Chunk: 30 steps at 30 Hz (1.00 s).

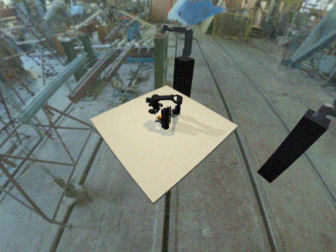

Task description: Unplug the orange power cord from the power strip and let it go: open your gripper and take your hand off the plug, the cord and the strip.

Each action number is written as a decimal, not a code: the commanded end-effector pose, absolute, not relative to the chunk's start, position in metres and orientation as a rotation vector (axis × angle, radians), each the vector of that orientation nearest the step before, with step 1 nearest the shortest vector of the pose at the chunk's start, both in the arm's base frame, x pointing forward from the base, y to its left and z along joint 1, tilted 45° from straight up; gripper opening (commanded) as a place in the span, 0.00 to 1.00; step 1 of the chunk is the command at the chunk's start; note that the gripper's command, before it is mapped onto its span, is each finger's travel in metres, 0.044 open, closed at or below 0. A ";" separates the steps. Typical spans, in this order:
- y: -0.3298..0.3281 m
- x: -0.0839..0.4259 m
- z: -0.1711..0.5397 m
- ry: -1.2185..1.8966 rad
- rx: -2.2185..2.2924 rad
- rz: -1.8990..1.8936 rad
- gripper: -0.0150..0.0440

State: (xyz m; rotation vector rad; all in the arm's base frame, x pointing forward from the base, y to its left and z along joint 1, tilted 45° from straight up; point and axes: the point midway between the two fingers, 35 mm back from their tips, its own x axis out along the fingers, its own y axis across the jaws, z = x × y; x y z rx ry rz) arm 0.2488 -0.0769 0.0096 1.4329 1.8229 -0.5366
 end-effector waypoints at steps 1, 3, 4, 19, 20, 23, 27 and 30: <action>-0.061 0.255 0.030 1.852 1.553 -0.583 0.53; -0.061 0.255 0.030 1.852 1.553 -0.583 0.53; -0.061 0.255 0.030 1.852 1.553 -0.583 0.53; -0.051 0.252 0.041 1.852 1.554 -0.583 0.53; -0.050 0.252 0.042 1.852 1.554 -0.583 0.53; -0.046 0.251 0.046 1.852 1.554 -0.583 0.53; -0.042 0.250 0.050 1.853 1.554 -0.583 0.53; -0.038 0.249 0.053 1.853 1.554 -0.582 0.53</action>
